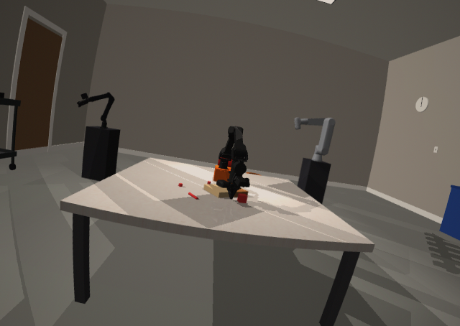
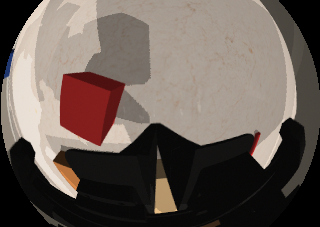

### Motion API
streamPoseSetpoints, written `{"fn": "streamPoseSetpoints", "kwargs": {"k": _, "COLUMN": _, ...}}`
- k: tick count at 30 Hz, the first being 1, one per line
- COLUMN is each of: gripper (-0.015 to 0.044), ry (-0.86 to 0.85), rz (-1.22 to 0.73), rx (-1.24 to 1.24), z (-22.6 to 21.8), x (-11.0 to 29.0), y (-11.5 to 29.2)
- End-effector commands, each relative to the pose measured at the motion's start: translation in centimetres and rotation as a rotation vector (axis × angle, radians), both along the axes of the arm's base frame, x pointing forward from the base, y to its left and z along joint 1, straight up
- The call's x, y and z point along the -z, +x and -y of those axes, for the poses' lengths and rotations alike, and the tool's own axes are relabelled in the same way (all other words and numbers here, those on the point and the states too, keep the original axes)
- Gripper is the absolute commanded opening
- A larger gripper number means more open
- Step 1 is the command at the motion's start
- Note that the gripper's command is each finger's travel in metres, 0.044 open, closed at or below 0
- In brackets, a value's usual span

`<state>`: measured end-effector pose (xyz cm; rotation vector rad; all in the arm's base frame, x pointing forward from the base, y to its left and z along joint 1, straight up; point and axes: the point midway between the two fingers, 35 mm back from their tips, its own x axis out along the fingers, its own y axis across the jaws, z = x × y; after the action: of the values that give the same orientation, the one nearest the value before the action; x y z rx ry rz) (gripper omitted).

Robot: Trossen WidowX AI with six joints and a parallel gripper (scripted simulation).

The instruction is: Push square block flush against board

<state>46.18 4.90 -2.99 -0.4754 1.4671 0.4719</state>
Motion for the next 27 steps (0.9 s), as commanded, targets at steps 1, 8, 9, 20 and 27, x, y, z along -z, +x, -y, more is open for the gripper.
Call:
{"fn": "streamPoseSetpoints", "kwargs": {"k": 1, "gripper": 0.0000, "ry": -0.002, "rz": -0.003, "rx": 0.002, "z": -0.4, "x": 0.1, "y": 0.4}}
{"fn": "streamPoseSetpoints", "kwargs": {"k": 8, "gripper": 0.0000, "ry": -0.001, "rz": -0.001, "rx": 0.001, "z": -0.5, "x": -2.7, "y": 0.6}}
{"fn": "streamPoseSetpoints", "kwargs": {"k": 9, "gripper": 0.0000, "ry": -0.002, "rz": -0.002, "rx": 0.001, "z": -0.5, "x": -4.2, "y": 0.5}}
{"fn": "streamPoseSetpoints", "kwargs": {"k": 20, "gripper": 0.0000, "ry": 0.007, "rz": 0.009, "rx": 0.120, "z": 0.5, "x": -5.3, "y": 0.5}}
{"fn": "streamPoseSetpoints", "kwargs": {"k": 27, "gripper": 0.0000, "ry": 0.016, "rz": 0.004, "rx": 0.359, "z": 2.5, "x": -5.3, "y": 0.1}}
